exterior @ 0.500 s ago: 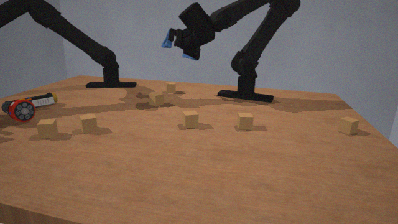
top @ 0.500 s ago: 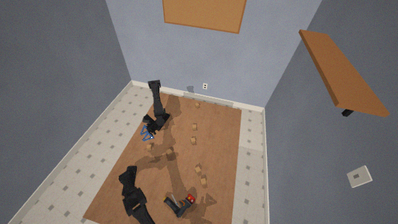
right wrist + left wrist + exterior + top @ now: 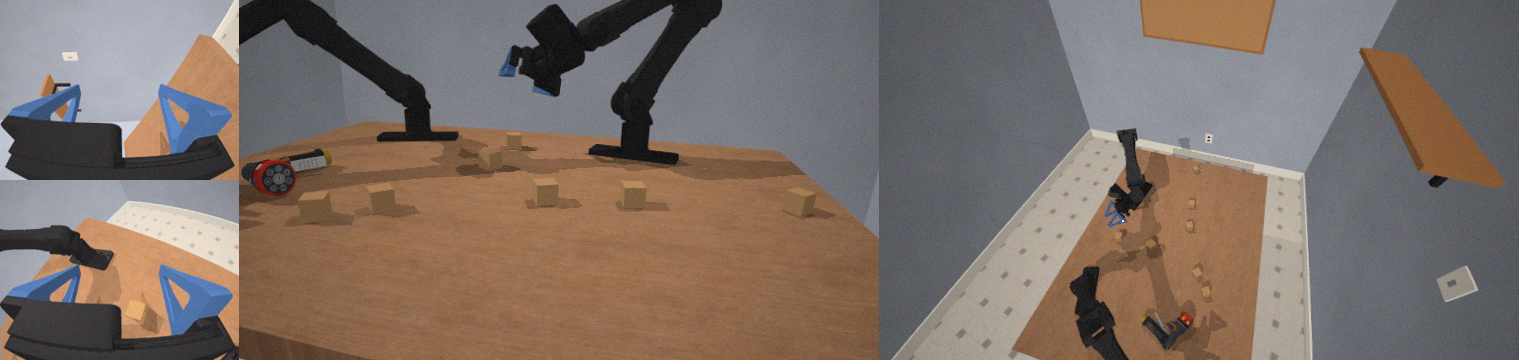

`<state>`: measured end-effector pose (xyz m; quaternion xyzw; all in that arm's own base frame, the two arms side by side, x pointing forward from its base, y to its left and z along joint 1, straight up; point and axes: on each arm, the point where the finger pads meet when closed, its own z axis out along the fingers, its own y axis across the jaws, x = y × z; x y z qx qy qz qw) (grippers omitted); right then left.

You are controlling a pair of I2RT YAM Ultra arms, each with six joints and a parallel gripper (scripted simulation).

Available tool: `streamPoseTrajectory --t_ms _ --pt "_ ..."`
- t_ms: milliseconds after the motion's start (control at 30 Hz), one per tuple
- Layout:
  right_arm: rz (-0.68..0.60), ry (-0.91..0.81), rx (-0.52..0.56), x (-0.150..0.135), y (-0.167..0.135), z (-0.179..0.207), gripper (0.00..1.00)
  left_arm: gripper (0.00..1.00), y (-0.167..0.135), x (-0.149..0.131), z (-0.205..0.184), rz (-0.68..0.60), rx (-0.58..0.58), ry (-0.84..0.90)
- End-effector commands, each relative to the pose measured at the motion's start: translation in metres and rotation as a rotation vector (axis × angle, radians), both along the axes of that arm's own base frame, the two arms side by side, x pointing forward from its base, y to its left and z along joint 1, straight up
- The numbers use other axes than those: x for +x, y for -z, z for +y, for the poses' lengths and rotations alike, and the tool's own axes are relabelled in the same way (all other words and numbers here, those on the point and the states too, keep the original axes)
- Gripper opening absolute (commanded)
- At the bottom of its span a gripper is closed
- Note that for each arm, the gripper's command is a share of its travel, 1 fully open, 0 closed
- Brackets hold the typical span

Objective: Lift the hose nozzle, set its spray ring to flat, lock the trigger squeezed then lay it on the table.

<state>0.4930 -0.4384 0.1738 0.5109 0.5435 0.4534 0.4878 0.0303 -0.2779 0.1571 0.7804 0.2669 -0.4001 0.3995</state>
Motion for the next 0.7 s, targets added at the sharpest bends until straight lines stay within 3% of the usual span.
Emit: streamPoseTrajectory --t_ms 0,33,67,100,200,533,633,667 --pt "-0.012 0.0 -0.017 0.0 -0.01 0.0 1.0 1.0 -0.003 0.001 -0.001 -0.005 -0.008 0.001" --pt "-0.012 0.0 -0.017 0.0 -0.01 0.0 1.0 1.0 -0.003 0.001 -0.001 -0.005 -0.008 0.001" --pt "-0.067 -0.02 -0.109 0.01 -0.051 0.012 1.0 1.0 -0.023 0.011 -0.007 -0.035 -0.058 -0.02" --pt "-0.037 -0.016 -0.079 0.008 -0.032 0.015 1.0 1.0 -0.022 0.014 -0.008 -0.037 -0.048 -0.035" --pt "-0.026 -0.012 -0.106 0.012 -0.037 0.02 1.0 1.0 -0.014 0.022 -0.009 -0.011 -0.011 -0.076" --pt "-0.016 -0.005 -0.287 0.031 -0.078 0.064 1.0 1.0 -0.032 0.076 -0.013 -0.002 0.008 -0.308" --pt "-0.03 0.002 -0.314 0.03 -0.091 0.064 1.0 1.0 -0.034 0.074 -0.014 -0.001 0.008 -0.305" --pt "-0.008 -0.008 -0.306 0.032 -0.08 0.074 1.0 1.0 -0.033 0.085 -0.013 0.004 0.014 -0.345"
